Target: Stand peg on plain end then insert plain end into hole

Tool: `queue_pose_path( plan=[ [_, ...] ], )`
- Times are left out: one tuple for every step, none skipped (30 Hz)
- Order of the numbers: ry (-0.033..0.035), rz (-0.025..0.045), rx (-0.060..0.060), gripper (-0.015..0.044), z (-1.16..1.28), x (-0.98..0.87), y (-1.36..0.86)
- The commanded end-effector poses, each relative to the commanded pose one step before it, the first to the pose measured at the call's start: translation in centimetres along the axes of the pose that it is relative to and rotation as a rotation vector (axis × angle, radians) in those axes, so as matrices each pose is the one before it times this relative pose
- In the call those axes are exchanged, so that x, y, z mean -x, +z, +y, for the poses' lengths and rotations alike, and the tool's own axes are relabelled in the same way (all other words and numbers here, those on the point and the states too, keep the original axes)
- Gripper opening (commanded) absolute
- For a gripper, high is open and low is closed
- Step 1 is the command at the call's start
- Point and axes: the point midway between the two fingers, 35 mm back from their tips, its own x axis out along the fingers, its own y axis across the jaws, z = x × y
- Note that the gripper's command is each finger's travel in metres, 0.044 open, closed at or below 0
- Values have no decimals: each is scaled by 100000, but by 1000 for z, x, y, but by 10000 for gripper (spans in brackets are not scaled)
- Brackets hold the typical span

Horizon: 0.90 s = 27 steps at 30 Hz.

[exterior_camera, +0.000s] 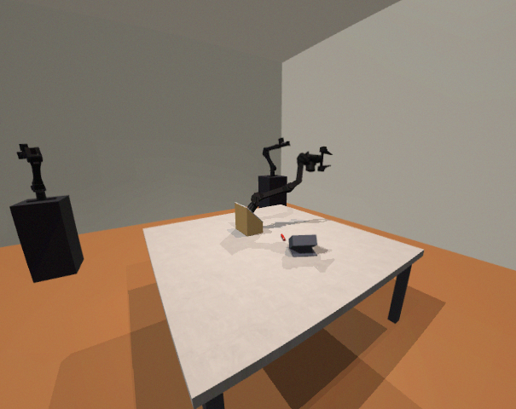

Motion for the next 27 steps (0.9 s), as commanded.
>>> queue_pose_path(
  plan=[
    [-446, -242, 110, 426, -128, 53, 96],
    [-1341, -717, 321, 440, -386, 161, 284],
    [-2249, -1165, 506, 440, -651, 271, 461],
    [-2721, -1348, 562, 440, -795, 324, 534],
    [-2744, -1292, 512, 440, -811, 321, 512],
    [-2766, -1234, 464, 440, -826, 318, 490],
    [-2786, -1175, 416, 440, -840, 314, 468],
    [-2806, -1115, 369, 440, -854, 310, 445],
    [-2823, -1053, 323, 440, -867, 306, 421],
    [-2840, -991, 278, 440, -879, 301, 398],
    [-2687, -909, 207, 440, -843, 280, 362],
    [-2694, -848, 167, 440, -852, 275, 339],
    [-2706, -788, 129, 440, -861, 270, 316],
    [-2716, -727, 92, 440, -871, 266, 293],
    [-2725, -665, 55, 440, -879, 261, 270],
    [-2733, -603, 19, 440, -887, 256, 246],
    [-2739, -540, -15, 440, -895, 251, 223],
    [-2744, -476, -49, 440, -902, 246, 199],
    [-2747, -412, -82, 440, -908, 241, 175],
    [-2750, -347, -113, 440, -914, 236, 151],
    [-2622, -381, -274, 440, -864, 226, 136],
    [-2556, -313, -292, 440, -846, 216, 112],
    [-2557, -256, -315, 440, -850, 211, 91],
    [-2556, -199, -338, 440, -854, 206, 70],
    [-2554, -141, -360, 440, -857, 201, 49],
    [-2552, -83, -381, 440, -859, 196, 28],
    [-2548, -25, -401, 440, -861, 191, 7]
  ],
)
